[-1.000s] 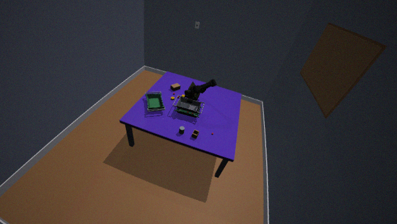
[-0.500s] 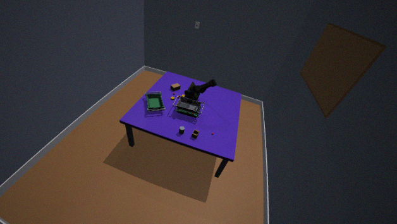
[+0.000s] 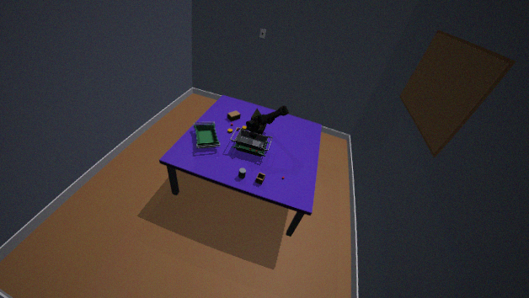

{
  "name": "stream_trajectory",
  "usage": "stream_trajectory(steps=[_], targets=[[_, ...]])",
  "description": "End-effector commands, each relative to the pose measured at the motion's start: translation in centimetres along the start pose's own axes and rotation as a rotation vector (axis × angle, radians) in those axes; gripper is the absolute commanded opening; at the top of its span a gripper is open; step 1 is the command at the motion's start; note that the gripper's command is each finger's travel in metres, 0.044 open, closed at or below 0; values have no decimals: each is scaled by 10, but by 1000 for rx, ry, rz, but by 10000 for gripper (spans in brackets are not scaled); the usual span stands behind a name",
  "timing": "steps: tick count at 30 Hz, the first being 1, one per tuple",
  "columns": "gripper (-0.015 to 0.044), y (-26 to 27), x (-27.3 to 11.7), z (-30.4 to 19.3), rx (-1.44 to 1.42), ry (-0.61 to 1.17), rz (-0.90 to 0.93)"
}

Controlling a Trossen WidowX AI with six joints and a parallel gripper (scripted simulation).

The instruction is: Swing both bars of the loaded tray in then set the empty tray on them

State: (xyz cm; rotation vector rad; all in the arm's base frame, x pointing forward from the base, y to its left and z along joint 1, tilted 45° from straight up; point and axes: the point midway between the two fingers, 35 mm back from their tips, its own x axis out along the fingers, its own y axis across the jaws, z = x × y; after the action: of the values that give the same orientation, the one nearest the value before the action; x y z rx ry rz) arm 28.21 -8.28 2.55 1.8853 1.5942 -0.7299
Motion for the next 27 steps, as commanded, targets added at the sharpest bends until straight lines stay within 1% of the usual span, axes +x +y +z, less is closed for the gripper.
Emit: stream_trajectory(steps=[1,11,19,27], targets=[[293,-1,0,0,-1,3,0],[440,-1,0,0,-1,3,0],[440,0,-3,0,1,0,0],[440,4,-40,3,17,-3,5]])
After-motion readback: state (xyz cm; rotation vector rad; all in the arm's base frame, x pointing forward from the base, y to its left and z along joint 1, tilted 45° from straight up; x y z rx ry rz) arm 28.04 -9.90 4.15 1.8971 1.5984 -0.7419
